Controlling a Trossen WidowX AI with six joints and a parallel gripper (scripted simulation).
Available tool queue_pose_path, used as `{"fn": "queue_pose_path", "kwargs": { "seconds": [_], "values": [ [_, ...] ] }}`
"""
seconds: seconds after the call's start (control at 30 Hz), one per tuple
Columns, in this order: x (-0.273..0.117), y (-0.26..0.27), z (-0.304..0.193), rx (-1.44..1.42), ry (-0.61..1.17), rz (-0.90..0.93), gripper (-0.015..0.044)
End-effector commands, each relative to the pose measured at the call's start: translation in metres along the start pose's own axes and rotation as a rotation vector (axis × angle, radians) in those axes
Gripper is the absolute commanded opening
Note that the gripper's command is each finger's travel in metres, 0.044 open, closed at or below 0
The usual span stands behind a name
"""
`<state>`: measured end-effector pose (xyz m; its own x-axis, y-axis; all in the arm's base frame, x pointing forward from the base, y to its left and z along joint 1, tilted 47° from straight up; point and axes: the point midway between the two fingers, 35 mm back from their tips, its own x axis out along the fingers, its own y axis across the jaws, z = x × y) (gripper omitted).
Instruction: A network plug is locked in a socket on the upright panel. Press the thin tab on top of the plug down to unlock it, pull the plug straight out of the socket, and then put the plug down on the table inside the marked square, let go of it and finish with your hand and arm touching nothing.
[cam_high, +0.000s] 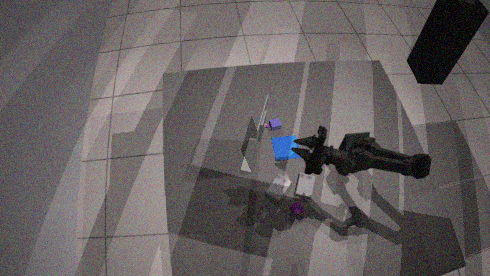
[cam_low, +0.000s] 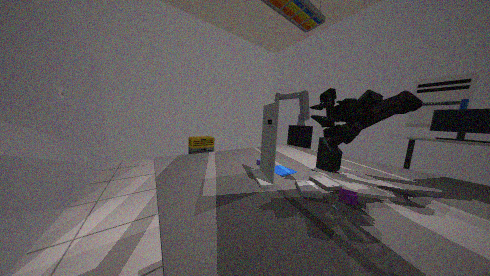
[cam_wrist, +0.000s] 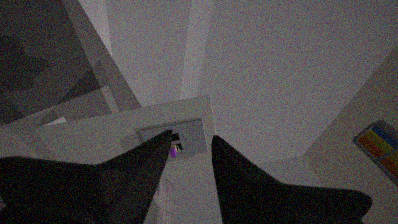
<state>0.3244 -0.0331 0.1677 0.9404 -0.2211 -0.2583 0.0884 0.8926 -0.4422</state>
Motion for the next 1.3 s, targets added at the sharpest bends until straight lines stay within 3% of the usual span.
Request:
{"fn": "queue_pose_path", "kwargs": {
  "seconds": [0.0,0.23,0.53,1.27],
  "values": [
    [0.001,0.012,-0.046,-0.149,0.114,-0.012,0.0156],
    [-0.005,0.021,-0.094,-0.326,0.238,-0.013,0.0156],
    [-0.004,0.021,-0.093,-0.326,0.238,-0.013,0.0156],
    [0.054,0.023,-0.092,-0.326,0.236,-0.015,0.0156]
  ]
}}
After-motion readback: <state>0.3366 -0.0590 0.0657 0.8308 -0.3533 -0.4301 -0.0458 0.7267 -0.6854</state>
